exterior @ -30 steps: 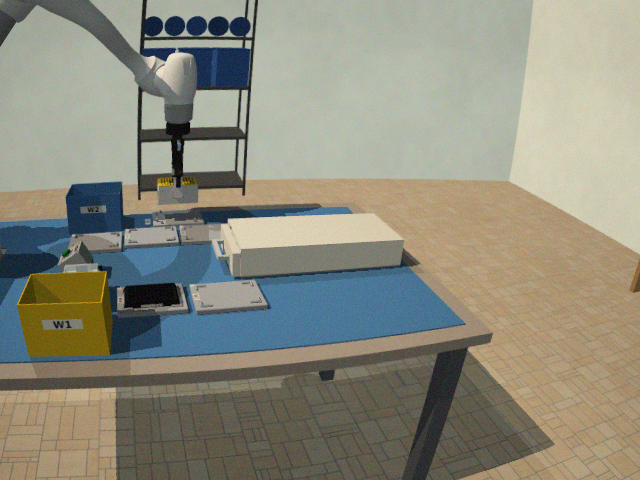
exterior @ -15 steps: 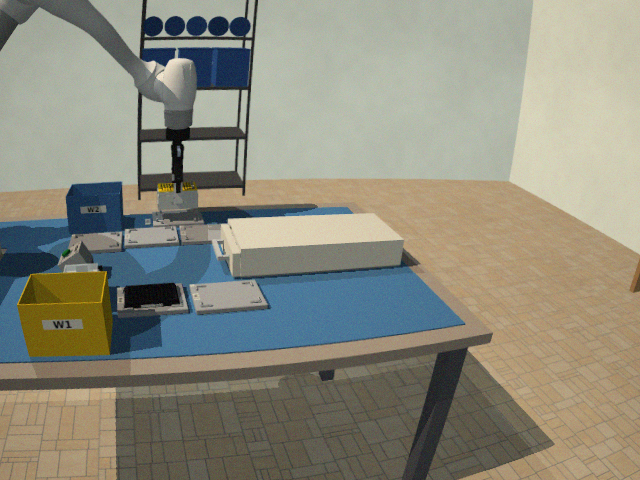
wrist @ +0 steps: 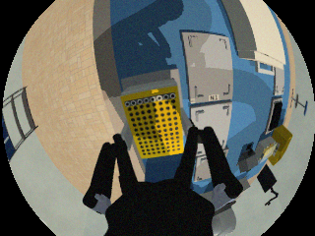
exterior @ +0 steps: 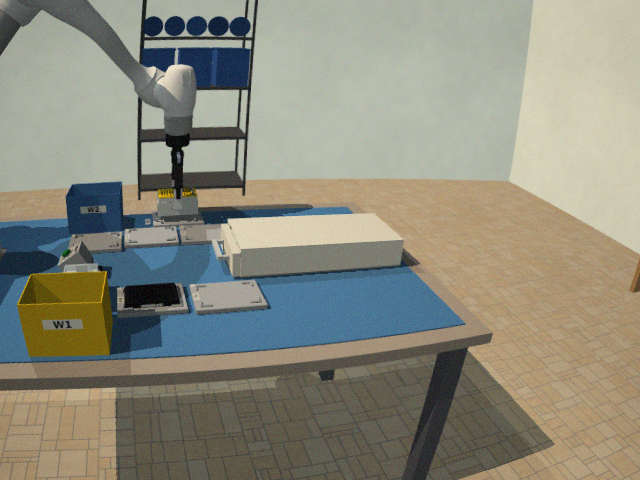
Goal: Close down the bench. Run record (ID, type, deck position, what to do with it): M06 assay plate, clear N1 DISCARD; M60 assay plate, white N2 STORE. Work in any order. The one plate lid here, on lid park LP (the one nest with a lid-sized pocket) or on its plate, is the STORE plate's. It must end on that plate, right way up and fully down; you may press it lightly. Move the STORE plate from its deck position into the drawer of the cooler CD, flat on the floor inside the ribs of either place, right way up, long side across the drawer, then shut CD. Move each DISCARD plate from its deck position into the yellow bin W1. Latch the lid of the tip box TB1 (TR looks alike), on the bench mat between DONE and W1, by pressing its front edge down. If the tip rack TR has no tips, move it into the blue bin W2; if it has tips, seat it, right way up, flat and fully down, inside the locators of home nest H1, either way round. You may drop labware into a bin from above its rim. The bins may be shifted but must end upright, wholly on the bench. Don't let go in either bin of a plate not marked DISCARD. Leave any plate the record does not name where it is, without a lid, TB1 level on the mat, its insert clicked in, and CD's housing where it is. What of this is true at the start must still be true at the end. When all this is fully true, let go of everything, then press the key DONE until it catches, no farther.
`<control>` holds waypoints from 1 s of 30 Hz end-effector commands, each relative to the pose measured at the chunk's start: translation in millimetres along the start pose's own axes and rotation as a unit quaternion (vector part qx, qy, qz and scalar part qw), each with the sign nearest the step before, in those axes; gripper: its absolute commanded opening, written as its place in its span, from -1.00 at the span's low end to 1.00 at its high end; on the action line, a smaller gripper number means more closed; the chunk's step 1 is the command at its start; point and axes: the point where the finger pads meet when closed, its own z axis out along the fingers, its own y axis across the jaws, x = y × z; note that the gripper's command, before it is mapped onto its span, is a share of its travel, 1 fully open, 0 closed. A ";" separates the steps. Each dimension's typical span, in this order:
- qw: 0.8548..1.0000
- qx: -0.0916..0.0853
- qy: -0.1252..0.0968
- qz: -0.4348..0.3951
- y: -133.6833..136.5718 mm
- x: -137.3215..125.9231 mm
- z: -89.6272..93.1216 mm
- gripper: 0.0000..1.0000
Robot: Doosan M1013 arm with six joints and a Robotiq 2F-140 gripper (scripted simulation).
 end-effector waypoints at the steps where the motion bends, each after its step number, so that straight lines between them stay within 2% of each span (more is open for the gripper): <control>1: 1.000 0.000 0.000 0.000 -0.1 0.0 0.2 -1.00; 6: 1.000 0.000 0.000 0.000 -0.1 0.0 5.7 -1.00; 30: 1.000 0.000 0.000 0.000 -0.1 0.0 5.7 -1.00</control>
